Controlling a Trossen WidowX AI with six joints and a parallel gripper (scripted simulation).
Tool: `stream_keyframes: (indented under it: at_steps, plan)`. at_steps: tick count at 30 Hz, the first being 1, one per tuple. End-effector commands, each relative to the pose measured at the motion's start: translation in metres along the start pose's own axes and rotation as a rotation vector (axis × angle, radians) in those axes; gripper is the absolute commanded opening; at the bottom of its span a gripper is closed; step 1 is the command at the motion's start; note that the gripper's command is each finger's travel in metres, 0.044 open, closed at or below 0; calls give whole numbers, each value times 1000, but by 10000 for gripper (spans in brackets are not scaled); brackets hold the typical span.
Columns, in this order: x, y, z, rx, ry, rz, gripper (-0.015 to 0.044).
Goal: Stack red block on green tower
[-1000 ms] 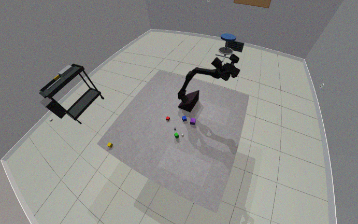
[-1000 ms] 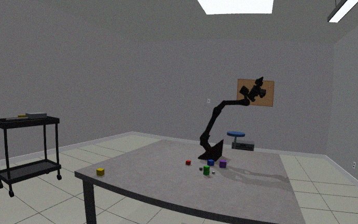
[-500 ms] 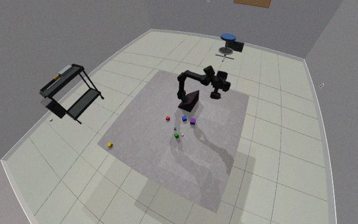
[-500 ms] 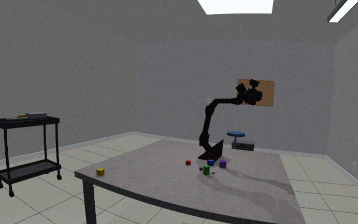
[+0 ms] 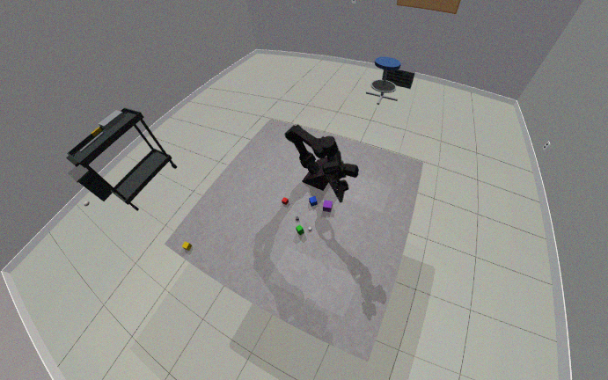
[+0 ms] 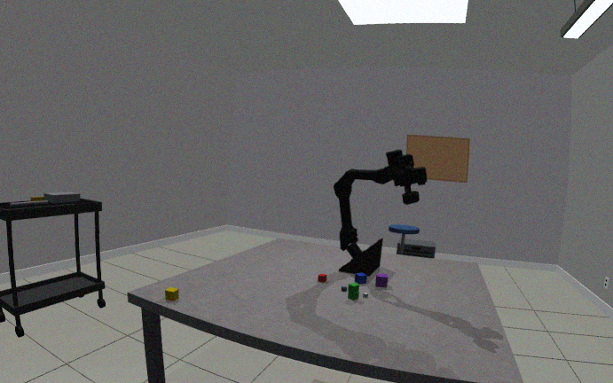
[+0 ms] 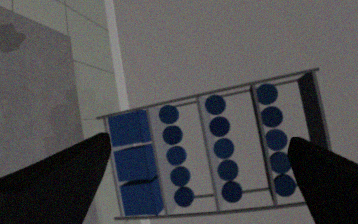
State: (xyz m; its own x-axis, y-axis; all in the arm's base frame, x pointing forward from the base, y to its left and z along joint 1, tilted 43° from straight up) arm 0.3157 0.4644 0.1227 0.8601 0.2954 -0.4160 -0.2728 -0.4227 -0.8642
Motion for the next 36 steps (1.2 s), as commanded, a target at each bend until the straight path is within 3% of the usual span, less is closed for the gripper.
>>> stream_keyframes:
  at_steps: [1,8,16,27,36]
  plan:
    - [7,16,-50,170,78,110,440]
    - [7,58,-135,448,278,286,440]
    - [-22,109,-231,772,583,434,440]
    - [-105,179,-332,1179,1099,520,440]
    - [-190,222,-377,1415,1551,482,440]
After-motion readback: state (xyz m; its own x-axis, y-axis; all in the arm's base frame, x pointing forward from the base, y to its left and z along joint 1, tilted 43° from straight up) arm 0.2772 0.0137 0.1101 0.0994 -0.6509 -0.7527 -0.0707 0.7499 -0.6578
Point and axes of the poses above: the point midway between the two fingers, 35 mm back from their tips, its own x axis out along the fingers, its own y axis across the jaws, z = x × y, the point moved 3 cm from there along -x, back along the fingers, and after that the axes turned 4 degrees about x, right-handed, at the moved point
